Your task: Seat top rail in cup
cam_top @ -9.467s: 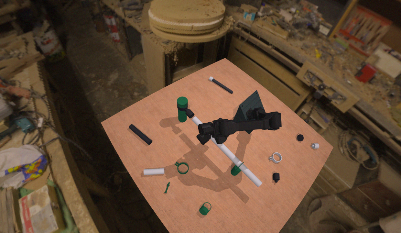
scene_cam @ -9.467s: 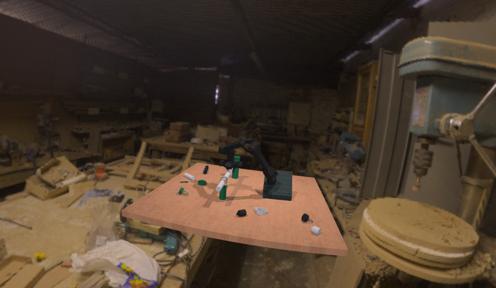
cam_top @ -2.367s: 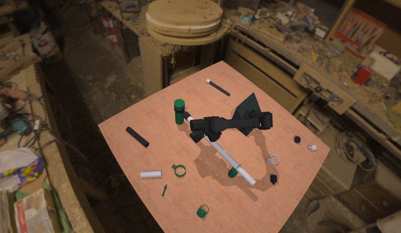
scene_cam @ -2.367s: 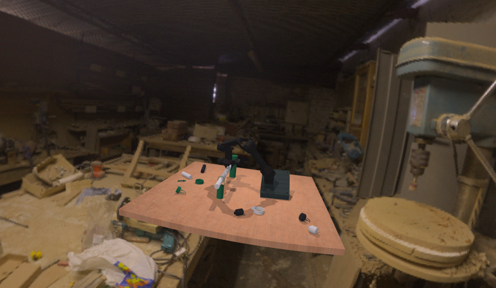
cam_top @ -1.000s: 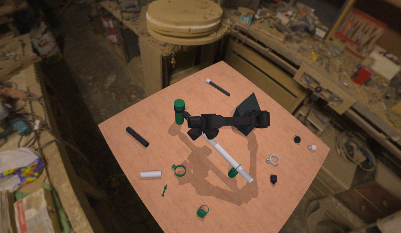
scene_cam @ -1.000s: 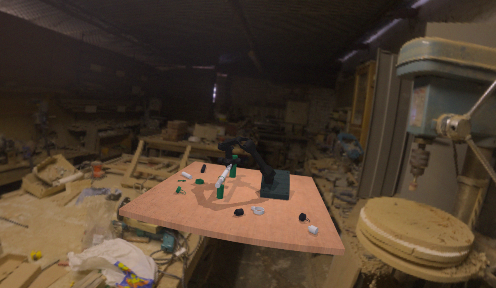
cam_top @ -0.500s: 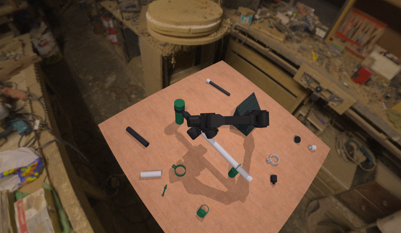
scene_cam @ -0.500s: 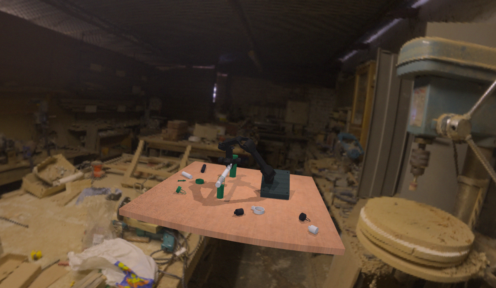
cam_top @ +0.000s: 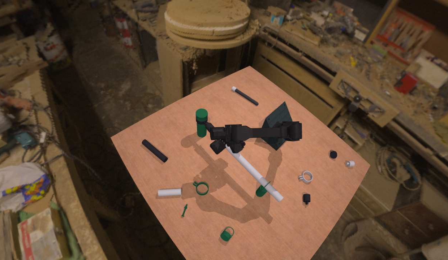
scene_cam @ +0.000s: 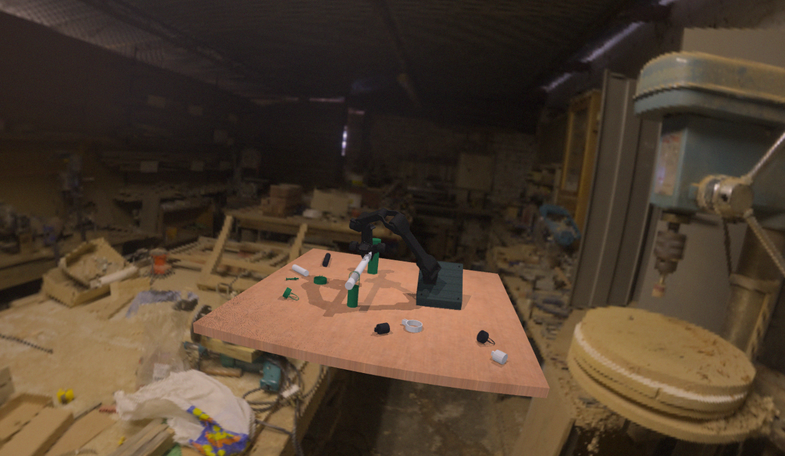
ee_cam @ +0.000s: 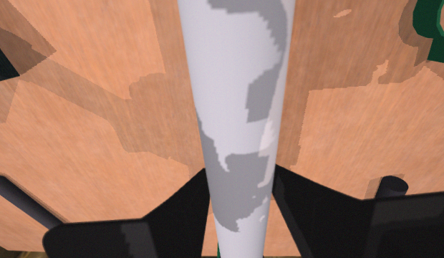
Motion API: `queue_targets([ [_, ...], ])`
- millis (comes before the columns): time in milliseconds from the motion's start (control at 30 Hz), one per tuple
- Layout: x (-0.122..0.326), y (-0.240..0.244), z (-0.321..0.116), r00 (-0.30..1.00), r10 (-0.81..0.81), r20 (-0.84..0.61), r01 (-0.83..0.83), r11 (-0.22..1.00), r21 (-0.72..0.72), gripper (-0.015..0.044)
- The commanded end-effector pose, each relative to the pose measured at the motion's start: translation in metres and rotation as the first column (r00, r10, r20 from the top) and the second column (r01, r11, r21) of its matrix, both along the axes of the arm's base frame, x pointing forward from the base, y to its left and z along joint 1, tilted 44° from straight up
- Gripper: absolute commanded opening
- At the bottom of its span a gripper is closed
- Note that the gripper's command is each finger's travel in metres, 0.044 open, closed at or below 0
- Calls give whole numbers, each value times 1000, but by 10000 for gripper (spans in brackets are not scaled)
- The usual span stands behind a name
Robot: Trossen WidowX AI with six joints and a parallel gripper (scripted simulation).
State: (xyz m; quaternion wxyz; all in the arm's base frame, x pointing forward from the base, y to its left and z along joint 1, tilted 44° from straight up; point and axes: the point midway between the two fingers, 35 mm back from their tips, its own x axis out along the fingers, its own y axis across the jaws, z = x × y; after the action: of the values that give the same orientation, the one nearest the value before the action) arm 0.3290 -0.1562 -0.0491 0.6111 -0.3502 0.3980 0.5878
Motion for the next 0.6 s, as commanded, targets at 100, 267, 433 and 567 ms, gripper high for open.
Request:
queue_targets([
  [100,1,1,22,1000,0,-1,0,1000,1,394],
  [267,1,4,52,1000,0,-2,0,1000,2,440],
  [433,1,5,56,1000,0,-2,0,1000,2,440],
  [567,1,-2,63,1000,3,1,-3,1000,-3,440],
])
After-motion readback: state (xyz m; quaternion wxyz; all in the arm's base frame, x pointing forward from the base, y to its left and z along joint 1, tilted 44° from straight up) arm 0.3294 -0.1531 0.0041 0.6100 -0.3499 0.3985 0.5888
